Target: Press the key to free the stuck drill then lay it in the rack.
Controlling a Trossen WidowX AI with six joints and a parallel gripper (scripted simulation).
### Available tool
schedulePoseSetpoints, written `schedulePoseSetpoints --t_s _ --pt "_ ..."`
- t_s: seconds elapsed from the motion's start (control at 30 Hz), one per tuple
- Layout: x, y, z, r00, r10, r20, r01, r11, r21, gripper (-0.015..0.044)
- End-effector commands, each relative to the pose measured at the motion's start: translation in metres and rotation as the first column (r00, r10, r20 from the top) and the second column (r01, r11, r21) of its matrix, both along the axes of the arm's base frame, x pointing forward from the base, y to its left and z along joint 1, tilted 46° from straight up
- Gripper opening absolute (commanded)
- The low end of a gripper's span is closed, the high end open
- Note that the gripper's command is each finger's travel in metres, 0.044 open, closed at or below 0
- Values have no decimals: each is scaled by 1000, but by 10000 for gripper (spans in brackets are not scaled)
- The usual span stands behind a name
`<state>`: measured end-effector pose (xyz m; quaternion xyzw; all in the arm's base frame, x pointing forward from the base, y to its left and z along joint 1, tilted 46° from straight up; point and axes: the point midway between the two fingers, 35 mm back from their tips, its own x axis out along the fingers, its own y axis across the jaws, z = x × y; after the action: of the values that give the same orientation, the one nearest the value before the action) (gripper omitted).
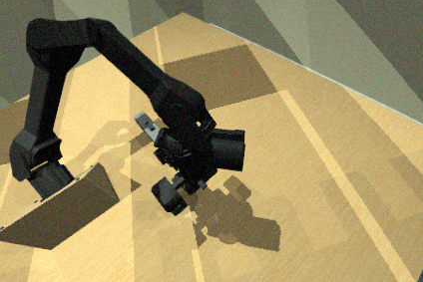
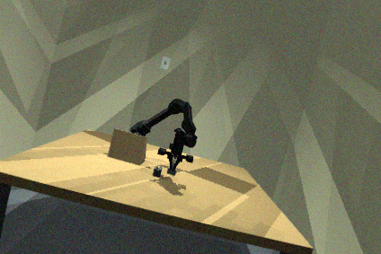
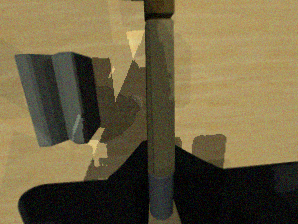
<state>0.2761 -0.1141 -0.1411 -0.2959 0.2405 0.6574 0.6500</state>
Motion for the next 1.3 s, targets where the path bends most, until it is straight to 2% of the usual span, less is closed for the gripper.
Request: schedulePoseSetpoints --t_s 0.0,1.27 --pt "1 -2 2 1000 4 3 -4 1000 -6 0" --pt "-58 -12 -9 1000 4 0 -4 1000 -8 0"
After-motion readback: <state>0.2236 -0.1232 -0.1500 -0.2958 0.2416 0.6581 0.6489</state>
